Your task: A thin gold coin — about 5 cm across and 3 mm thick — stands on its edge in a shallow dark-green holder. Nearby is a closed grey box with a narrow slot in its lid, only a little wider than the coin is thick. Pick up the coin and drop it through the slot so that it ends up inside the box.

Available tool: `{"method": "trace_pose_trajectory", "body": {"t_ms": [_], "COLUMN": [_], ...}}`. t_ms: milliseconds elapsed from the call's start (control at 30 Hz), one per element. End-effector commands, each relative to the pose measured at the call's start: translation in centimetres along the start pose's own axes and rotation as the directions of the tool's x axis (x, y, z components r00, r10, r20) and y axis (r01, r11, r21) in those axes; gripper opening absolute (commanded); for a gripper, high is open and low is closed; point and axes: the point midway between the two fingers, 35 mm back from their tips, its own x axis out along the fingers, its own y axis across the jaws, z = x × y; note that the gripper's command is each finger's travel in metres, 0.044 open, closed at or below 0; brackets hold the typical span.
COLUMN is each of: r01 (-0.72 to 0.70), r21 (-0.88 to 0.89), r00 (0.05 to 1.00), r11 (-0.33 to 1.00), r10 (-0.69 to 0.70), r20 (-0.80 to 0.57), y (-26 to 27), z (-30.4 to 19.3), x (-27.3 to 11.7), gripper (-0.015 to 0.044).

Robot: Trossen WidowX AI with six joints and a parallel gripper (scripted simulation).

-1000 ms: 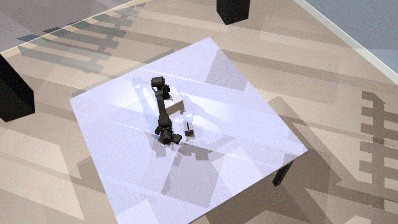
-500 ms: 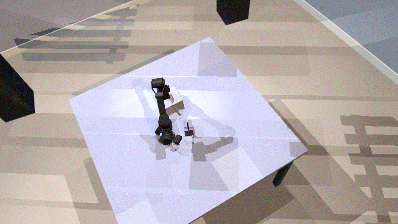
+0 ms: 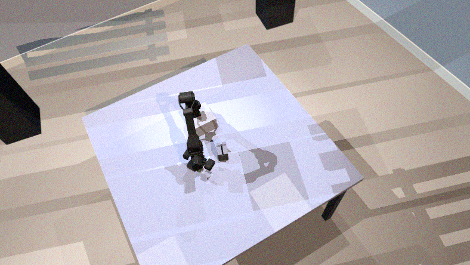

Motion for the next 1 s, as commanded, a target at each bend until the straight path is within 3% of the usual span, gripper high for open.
{"method": "trace_pose_trajectory", "body": {"t_ms": [0,967], "r01": [-0.002,-0.002], "r21": [0.003,0.003], "r00": [1.000,1.000], "r11": [1.000,1.000], "r10": [0.002,0.002], "r20": [0.007,0.007], "y": [0.1,0.1], "z": [0.3,0.1], "x": [-1.2,-8.5], "gripper": [0.0000,0.0000]}}
